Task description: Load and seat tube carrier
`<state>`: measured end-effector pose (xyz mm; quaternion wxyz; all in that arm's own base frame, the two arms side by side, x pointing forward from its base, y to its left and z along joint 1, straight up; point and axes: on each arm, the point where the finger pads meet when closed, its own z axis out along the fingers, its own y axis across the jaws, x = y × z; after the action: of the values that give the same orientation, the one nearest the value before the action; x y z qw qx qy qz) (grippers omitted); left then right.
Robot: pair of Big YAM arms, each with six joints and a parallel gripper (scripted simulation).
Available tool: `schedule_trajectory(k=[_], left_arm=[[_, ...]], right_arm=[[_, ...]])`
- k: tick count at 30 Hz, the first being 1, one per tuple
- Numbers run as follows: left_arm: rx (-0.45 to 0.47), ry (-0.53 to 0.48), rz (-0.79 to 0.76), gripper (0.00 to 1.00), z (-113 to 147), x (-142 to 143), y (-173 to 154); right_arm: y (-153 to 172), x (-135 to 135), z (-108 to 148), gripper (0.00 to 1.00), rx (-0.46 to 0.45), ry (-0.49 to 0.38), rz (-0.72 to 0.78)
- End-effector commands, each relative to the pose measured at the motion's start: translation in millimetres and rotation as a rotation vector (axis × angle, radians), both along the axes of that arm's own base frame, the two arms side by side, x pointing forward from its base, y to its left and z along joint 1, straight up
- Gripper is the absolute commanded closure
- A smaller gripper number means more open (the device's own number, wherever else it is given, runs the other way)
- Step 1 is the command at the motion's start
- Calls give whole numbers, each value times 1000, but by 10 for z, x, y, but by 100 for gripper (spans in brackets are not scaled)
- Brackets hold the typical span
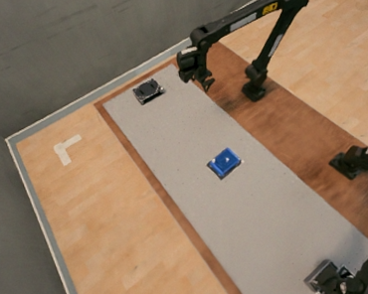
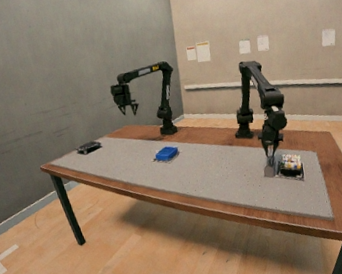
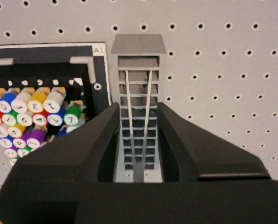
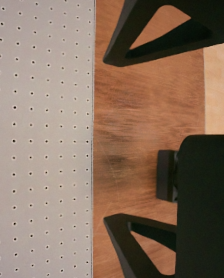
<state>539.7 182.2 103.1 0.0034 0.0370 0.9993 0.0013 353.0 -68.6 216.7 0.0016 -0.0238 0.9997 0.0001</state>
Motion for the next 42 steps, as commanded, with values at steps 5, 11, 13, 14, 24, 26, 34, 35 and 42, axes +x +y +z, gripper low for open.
schedule_trajectory(k=[5,11,13,14,24,26,34,35,42], left_arm=[[6,-17,8,76,0,-18,97],[6,-17,8,76,25,-25,94],[6,-17,8,76,36,-29,93],[6,-16,8,76,40,-31,92],[4,-11,8,76,38,-43,87],[4,-11,8,76,45,-45,87],[3,-10,8,76,54,-51,85],[3,-9,8,76,50,-52,84],[3,-10,8,76,54,-52,84]], right_arm=[[-9,85,122,0,-7,-32,-13],[-9,85,122,0,-7,-32,-13],[-9,85,122,0,-7,-32,-13],[-9,85,122,0,-7,-32,-13],[-9,85,122,0,-7,-32,-13],[-9,85,122,0,-7,-32,-13],[-9,85,122,0,-7,-32,-13],[-9,85,122,0,-7,-32,-13],[-9,85,122,0,-7,-32,-13]])
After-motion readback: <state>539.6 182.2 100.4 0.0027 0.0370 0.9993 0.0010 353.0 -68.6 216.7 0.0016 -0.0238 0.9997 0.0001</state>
